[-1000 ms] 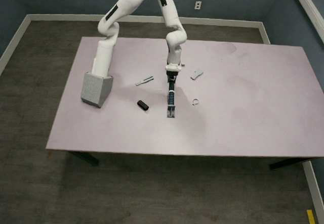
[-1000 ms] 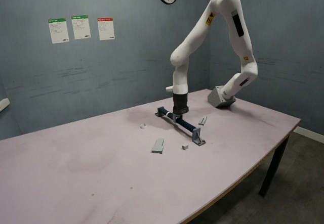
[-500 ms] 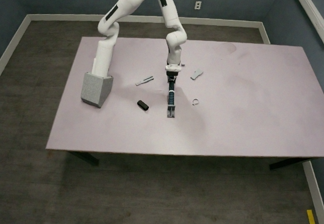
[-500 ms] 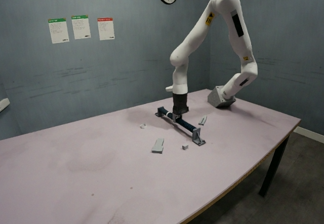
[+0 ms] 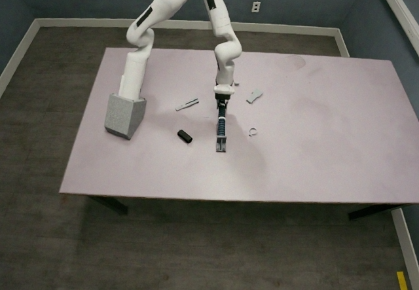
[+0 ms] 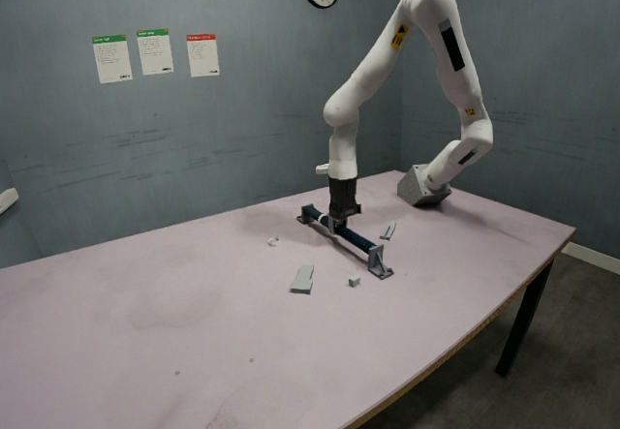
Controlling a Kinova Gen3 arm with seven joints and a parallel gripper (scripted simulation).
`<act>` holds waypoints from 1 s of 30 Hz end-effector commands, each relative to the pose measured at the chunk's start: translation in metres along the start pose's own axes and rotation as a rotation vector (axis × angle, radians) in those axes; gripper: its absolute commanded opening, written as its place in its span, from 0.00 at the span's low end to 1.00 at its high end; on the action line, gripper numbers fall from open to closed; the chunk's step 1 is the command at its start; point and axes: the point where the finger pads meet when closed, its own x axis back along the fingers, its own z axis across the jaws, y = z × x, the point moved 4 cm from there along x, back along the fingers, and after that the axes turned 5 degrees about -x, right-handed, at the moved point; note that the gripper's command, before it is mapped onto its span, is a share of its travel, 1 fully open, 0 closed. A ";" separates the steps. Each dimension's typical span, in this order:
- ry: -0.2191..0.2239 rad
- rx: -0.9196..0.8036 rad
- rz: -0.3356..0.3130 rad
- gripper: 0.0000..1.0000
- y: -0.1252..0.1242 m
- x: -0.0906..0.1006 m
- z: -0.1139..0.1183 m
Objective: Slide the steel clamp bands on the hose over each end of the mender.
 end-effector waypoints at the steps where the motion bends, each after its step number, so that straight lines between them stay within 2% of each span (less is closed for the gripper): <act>1: -0.001 0.007 0.004 0.75 -0.004 0.001 -0.001; 30: -0.003 -0.004 0.003 0.75 0.006 0.001 0.001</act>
